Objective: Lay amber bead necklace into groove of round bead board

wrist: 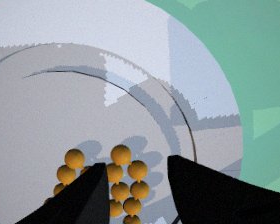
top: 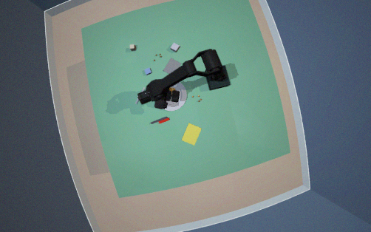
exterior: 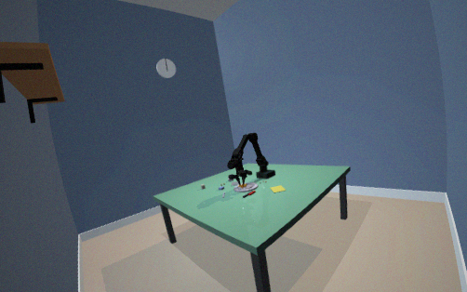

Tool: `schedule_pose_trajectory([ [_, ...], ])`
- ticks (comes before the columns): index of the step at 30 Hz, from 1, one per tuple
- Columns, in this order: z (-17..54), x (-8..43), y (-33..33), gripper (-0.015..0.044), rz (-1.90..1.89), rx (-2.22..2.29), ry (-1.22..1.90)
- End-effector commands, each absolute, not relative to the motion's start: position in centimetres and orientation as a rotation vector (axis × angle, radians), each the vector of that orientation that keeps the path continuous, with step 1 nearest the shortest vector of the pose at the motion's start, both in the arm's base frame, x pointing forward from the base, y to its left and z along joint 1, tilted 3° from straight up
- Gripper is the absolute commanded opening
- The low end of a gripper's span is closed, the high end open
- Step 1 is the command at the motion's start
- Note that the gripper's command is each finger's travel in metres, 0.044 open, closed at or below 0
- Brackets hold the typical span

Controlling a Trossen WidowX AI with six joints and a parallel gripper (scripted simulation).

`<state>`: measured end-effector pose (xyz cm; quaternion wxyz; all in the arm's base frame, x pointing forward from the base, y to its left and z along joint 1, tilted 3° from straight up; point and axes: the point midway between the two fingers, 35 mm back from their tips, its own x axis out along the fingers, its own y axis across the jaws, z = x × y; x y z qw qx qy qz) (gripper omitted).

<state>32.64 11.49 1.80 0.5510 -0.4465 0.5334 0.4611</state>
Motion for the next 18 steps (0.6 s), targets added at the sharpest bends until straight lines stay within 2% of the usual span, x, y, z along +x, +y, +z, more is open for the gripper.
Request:
schedule_pose_trajectory([
  [1, 0.9, 32.3, 11.4, 0.012, 1.102, -1.054, 1.276],
  [17, -0.7, 32.0, 11.4, 0.012, 1.109, -1.054, 1.28],
  [18, -0.5, 32.2, 11.4, 0.0094, 1.1, -1.055, 1.278],
])
